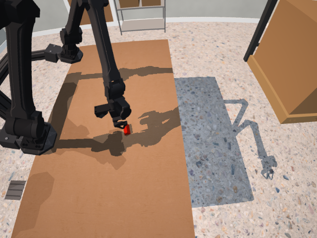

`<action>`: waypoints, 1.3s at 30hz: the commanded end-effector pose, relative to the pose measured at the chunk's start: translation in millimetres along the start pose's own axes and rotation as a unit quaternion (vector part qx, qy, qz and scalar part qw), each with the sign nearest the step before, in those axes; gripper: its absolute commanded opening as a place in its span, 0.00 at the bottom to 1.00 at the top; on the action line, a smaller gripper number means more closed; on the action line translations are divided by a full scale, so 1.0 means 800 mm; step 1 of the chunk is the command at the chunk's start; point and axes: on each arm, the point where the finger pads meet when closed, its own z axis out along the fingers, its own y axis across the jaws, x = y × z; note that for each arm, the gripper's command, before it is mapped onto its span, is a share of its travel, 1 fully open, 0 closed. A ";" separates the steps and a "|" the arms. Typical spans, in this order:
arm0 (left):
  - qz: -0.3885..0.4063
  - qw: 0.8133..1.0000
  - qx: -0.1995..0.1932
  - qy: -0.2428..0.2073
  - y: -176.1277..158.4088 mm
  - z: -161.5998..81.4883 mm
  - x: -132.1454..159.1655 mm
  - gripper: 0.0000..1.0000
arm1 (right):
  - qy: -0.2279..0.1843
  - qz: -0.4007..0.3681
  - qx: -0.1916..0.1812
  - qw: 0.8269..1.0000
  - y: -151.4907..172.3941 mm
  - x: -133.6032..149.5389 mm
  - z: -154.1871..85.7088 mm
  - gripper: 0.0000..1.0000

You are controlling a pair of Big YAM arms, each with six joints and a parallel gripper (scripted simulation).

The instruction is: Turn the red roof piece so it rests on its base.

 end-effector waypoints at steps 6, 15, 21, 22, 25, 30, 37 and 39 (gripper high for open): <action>-0.001 1.000 -0.027 0.014 0.026 -0.001 0.021 1.00 | -0.034 -0.003 0.002 0.999 -0.004 -0.059 -0.004 1.00; -0.004 1.000 -0.025 0.014 0.024 0.006 0.023 1.00 | -0.034 -0.003 0.002 0.999 -0.004 -0.059 -0.004 1.00; -0.003 1.000 -0.025 0.014 0.024 0.005 0.023 1.00 | -0.034 -0.003 0.002 0.999 -0.004 -0.059 -0.004 1.00; -0.003 1.000 -0.025 0.014 0.024 0.005 0.023 1.00 | -0.034 -0.003 0.002 0.999 -0.004 -0.059 -0.004 1.00; -0.003 1.000 -0.018 0.010 0.020 0.018 0.019 1.00 | -0.034 -0.003 0.002 0.999 -0.004 -0.059 -0.004 1.00; -0.007 1.000 -0.017 0.010 0.020 0.033 0.021 1.00 | -0.034 -0.003 0.002 0.999 -0.004 -0.059 -0.004 1.00; -0.004 1.000 -0.022 0.012 0.026 0.048 0.011 1.00 | -0.034 -0.003 0.002 0.999 -0.004 -0.059 -0.004 1.00; -0.007 0.999 -0.031 0.017 0.033 0.035 0.019 1.00 | -0.034 -0.003 0.002 0.999 -0.004 -0.059 -0.004 1.00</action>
